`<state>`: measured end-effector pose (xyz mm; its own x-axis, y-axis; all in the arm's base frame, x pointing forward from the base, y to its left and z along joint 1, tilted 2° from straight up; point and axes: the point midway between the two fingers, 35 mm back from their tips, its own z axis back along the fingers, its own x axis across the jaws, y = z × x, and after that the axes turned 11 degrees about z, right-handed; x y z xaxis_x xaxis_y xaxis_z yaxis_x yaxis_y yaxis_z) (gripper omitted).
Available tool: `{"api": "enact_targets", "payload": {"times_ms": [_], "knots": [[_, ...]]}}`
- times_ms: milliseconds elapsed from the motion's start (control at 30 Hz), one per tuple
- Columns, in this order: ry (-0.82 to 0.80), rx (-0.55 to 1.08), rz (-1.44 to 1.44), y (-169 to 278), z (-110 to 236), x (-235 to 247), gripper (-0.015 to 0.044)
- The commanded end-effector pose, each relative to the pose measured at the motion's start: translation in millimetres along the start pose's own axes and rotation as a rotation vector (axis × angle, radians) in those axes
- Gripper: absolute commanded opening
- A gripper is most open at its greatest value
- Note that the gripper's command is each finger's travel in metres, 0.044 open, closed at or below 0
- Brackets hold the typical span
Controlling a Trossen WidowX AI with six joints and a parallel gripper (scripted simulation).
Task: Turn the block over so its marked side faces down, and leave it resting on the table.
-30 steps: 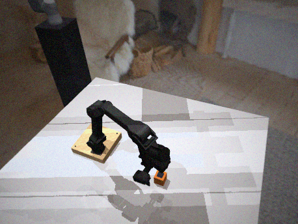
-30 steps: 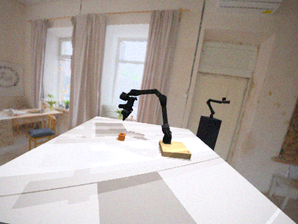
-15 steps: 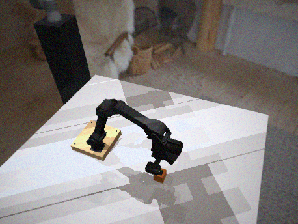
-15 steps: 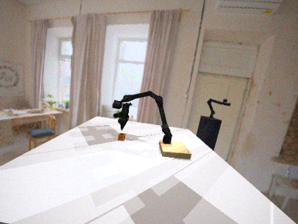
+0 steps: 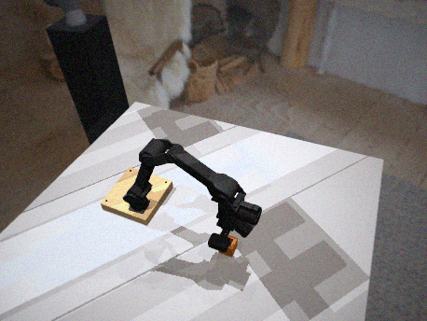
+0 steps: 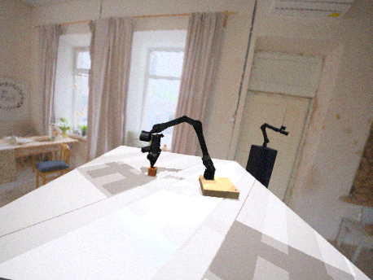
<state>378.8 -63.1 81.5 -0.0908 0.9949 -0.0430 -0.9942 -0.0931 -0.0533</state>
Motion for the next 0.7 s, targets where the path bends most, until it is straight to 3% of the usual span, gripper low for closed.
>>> {"api": "enact_targets", "payload": {"times_ms": [0,633,667], "knots": [[-0.002,0.001,0.002,0.0,-8.1,0.0,0.044],[-0.001,0.001,0.002,0.5,-36.3,0.2,0.044],[-0.001,0.001,0.002,0.5,-36.3,0.2,0.0414]]}}
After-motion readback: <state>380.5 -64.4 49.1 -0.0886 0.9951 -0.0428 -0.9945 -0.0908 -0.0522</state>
